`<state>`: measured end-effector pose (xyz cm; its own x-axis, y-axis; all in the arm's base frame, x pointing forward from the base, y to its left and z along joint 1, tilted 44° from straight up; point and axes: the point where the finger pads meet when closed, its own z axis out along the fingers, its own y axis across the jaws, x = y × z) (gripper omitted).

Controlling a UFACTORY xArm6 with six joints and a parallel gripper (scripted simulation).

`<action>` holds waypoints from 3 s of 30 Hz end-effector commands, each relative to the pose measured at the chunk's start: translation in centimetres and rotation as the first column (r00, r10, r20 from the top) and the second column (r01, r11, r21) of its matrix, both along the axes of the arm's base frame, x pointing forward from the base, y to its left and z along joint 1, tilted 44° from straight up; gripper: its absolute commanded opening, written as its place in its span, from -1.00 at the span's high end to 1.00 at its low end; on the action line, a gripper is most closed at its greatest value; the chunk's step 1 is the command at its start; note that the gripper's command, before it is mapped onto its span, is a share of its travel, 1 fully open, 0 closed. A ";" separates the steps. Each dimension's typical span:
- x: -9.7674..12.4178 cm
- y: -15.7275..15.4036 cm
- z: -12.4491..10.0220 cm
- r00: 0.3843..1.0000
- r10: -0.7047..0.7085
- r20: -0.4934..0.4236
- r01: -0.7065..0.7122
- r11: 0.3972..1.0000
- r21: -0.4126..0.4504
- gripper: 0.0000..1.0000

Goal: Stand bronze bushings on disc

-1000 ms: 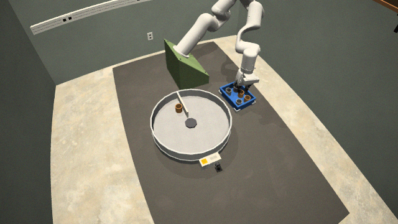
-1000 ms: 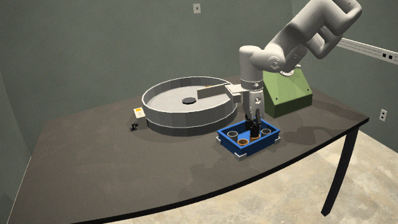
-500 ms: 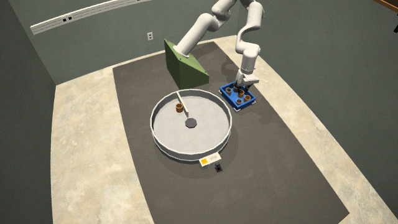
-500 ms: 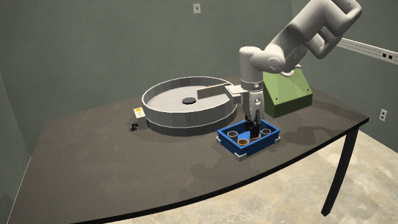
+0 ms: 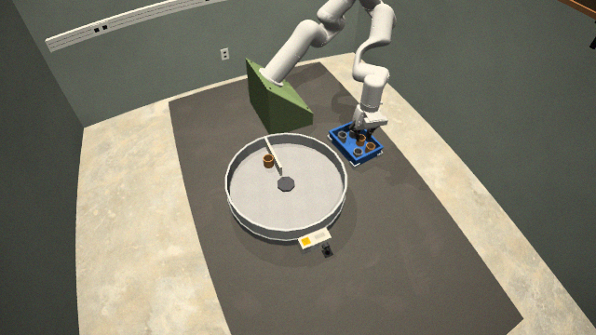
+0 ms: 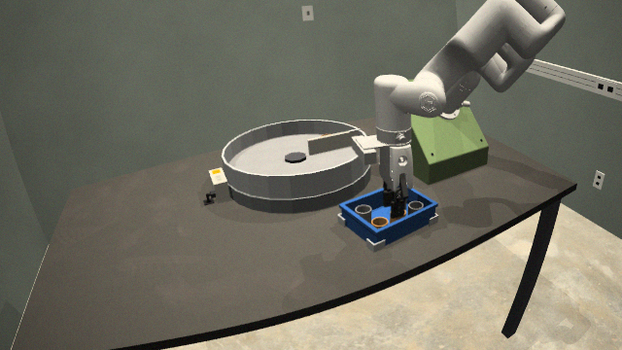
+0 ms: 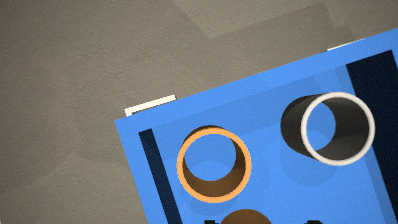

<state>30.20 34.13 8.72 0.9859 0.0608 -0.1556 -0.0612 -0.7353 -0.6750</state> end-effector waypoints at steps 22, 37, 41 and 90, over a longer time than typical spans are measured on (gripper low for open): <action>-0.3 1.6 -1.6 1.000 -0.001 0.002 0.001 1.000 0.001 0.04; -0.3 1.6 -1.6 1.000 -0.001 0.002 0.001 1.000 0.001 1.00; -0.3 1.6 -1.6 1.000 -0.001 0.002 0.001 1.000 0.001 1.00; -0.2 1.3 -1.2 1.000 -0.001 0.002 0.001 1.000 0.001 1.00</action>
